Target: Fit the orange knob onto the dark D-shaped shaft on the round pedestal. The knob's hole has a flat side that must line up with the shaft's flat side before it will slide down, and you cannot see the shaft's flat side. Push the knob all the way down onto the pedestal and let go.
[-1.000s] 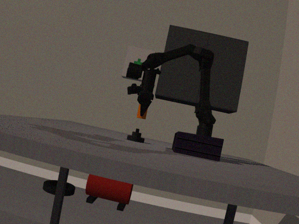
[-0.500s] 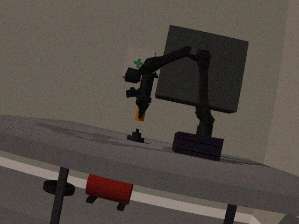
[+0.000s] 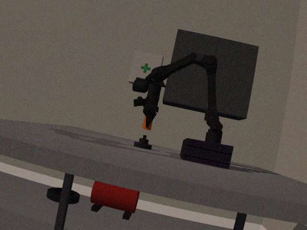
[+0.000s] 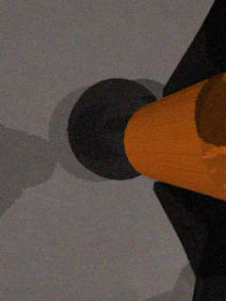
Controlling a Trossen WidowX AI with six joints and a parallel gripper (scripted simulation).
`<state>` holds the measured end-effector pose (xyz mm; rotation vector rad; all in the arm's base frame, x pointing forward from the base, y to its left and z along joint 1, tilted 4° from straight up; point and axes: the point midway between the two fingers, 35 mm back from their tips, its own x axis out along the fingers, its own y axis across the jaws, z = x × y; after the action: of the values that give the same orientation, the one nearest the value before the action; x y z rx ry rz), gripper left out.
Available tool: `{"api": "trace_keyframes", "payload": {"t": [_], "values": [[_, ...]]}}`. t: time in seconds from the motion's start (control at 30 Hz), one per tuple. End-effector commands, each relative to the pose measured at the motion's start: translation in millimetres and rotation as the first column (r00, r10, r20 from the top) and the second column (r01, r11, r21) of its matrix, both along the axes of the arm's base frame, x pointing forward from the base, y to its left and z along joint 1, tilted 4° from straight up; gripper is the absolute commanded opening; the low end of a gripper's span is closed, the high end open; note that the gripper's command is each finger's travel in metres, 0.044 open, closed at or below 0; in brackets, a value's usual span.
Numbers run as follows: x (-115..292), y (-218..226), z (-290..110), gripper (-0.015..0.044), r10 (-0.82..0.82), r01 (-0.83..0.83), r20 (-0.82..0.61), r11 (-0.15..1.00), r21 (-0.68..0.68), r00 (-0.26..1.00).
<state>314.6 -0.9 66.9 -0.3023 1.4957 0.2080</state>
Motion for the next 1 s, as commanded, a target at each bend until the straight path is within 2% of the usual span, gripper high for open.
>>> {"api": "trace_keyframes", "payload": {"t": [0.0,0.37,0.97], "values": [[3.3,-11.3,-1.3,0.0,0.005,-0.005,0.005,1.0,0.003,1.0],[5.1,-13.2,-27.0,0.0,0.005,-0.005,0.005,1.0,0.003,1.0],[5.0,-12.0,-26.9,0.0,0.001,-0.001,0.005,1.0,0.003,1.0]]}}
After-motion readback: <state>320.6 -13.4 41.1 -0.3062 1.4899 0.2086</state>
